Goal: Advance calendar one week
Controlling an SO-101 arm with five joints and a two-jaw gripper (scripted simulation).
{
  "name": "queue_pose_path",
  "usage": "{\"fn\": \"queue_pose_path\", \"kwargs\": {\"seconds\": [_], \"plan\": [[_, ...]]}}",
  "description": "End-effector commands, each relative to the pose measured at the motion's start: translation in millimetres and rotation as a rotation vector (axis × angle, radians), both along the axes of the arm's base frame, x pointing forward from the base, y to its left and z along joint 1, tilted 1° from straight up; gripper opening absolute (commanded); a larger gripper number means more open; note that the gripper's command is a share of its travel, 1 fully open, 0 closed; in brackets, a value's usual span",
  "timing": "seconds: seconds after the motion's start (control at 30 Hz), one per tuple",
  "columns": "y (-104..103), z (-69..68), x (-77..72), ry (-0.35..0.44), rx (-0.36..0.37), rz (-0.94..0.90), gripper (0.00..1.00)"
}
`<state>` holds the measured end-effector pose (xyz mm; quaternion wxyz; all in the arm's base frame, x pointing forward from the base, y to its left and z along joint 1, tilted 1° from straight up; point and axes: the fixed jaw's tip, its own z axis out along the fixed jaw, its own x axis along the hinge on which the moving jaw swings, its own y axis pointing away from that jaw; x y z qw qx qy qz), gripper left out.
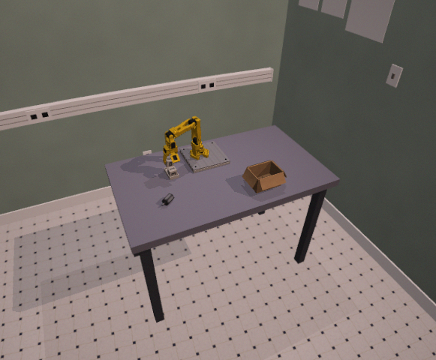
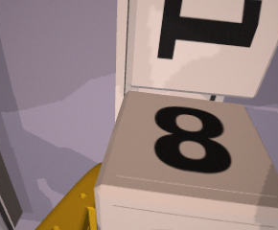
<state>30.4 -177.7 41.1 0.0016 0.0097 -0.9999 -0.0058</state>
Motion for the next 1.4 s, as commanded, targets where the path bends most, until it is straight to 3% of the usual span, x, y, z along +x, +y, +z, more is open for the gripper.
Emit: {"fn": "queue_pose_path", "kwargs": {"seconds": [0.0,1.37], "plan": [[3.3,-5.5,-1.2,0.003,0.025,-0.016,0.0],[4.0,-21.8,-1.4,0.003,0.025,-0.018,0.0]]}}
